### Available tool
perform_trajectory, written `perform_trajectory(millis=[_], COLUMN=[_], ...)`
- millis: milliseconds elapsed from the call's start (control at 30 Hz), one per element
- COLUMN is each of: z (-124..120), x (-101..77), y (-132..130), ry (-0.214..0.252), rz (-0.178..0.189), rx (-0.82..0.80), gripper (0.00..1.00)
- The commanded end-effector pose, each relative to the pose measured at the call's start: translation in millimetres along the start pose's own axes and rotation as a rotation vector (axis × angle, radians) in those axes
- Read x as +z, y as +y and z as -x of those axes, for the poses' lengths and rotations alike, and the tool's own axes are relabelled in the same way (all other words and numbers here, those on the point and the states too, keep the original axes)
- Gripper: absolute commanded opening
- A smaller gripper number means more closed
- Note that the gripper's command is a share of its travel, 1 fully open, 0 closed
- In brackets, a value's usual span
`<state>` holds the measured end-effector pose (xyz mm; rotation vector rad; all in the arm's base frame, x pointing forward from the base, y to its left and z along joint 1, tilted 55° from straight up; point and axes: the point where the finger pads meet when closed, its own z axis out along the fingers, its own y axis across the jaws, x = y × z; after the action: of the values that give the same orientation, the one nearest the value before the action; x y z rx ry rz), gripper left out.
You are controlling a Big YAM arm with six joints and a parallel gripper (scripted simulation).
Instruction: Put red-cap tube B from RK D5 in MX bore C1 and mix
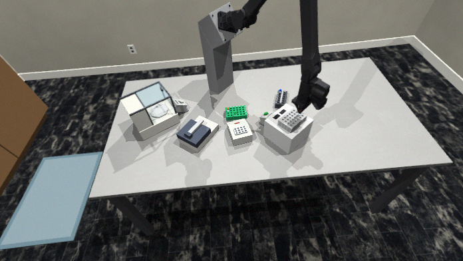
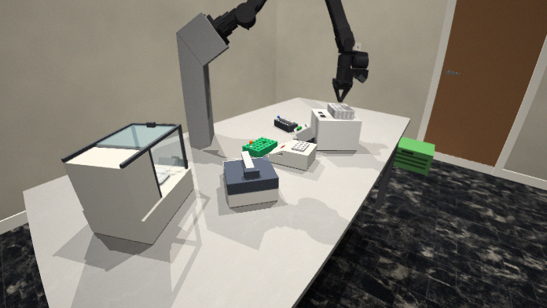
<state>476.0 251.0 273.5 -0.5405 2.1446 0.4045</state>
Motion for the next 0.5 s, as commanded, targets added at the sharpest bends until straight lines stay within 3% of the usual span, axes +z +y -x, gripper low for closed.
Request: perform_trajectory(millis=[0,133,167,333,467], z=[19,18,24,18,21], x=[1.8,3.4,-12.5,5.4,3.6], y=[6,7,9,6,8], ry=[-0.035,-0.033,-0.056,-0.034,-0.041], rz=[0.008,0.008,0.009,0.008,0.009], rx=[0.0,0.0,-0.004,0.0,-0.002], gripper=[0.09,0.09,0.09,0.09,0.09])
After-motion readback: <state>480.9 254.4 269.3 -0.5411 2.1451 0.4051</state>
